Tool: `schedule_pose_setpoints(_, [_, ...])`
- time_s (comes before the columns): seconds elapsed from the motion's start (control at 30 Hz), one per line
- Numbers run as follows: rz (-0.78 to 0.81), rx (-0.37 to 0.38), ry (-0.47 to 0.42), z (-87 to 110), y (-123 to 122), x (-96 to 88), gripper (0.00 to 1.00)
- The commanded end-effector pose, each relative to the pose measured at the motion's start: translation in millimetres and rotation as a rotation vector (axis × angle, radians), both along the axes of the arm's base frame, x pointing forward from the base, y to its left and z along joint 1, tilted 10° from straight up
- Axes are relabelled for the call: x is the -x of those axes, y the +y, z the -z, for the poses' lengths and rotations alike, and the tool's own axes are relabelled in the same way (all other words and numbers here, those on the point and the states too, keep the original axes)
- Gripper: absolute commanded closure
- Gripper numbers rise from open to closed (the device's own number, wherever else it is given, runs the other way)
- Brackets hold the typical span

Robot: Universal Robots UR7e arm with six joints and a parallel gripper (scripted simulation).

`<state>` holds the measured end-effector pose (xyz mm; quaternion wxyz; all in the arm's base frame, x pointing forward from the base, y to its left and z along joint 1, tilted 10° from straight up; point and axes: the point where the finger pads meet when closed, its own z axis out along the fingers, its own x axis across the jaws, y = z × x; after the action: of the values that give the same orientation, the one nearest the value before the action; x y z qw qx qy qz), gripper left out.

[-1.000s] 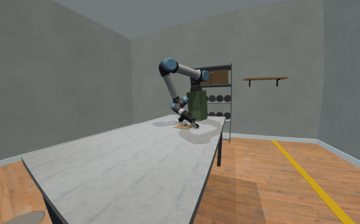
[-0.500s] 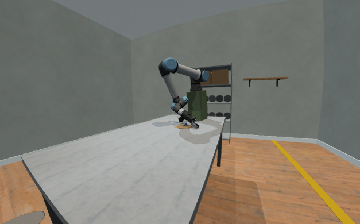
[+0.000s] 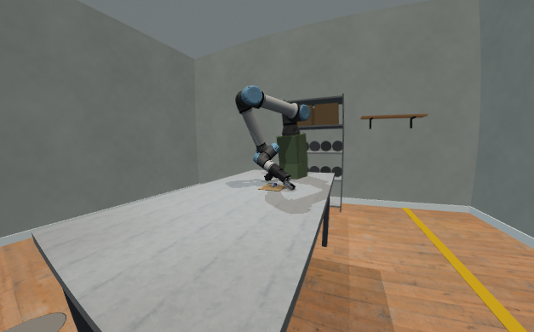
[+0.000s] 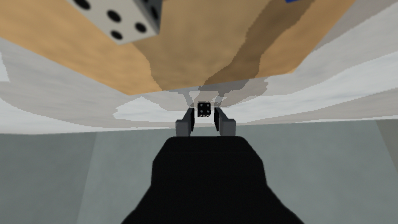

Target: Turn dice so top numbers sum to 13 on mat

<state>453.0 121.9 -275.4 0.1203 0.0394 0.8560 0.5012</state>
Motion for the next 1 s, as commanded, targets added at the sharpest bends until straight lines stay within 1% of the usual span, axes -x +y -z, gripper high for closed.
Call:
schedule_pose_setpoints(0.0, [0.0,0.0,-0.001,-0.4,-0.1,-0.3,0.36])
schedule_pose_setpoints(0.4, [0.0,0.0,-0.001,-1.8,-2.8,0.4,0.36])
schedule_pose_setpoints(0.8, [0.0,0.0,-0.001,-20.1,-35.9,10.0,0.36])
schedule_pose_setpoints(0.97, [0.0,0.0,-0.001,-22.9,-41.0,11.5,0.36])
